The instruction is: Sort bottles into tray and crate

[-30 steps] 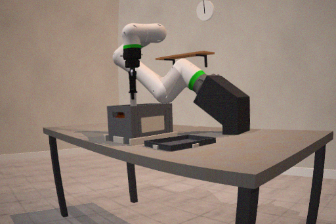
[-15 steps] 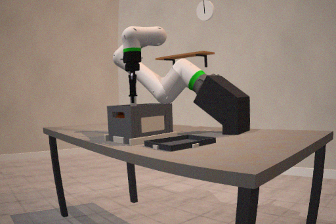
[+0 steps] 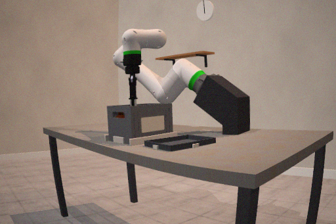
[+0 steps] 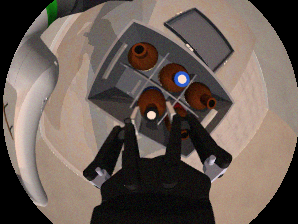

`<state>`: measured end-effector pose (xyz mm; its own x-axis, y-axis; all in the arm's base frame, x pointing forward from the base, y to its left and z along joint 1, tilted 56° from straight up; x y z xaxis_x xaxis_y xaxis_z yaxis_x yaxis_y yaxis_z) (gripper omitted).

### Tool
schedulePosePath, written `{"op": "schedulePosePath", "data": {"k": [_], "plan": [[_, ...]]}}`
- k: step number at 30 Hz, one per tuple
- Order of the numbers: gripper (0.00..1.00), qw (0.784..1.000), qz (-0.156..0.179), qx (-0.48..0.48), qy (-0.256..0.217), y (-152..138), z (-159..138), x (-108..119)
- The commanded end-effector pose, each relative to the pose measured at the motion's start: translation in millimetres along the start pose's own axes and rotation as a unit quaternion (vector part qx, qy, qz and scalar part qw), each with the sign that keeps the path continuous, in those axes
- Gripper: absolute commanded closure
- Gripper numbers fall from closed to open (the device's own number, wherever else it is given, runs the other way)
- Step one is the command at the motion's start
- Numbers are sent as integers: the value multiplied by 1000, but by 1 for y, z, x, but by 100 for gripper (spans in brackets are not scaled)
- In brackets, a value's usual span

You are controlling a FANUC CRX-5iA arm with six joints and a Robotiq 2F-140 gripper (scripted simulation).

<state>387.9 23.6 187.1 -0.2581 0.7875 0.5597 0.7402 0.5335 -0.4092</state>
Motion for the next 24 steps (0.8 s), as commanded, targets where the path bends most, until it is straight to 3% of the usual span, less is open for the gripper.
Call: {"op": "schedulePosePath", "data": {"k": [1,5,6,24], "plan": [[62,1000,0,0,0,0,0,-2],[62,1000,0,0,0,0,0,-4],[100,1000,0,0,0,0,0,-4],[100,1000,0,0,0,0,0,-4]]}}
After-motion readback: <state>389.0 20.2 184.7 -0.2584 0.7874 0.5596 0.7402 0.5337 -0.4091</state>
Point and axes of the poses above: the point where the finger pads meet when closed, its own x axis back along the fingers, its own y axis across the jaws, z = x × y, the point moved 10 cm from there along x, back along the fingers, and after that the axes turned 10 degrees about -x, right-handed, at the moved point
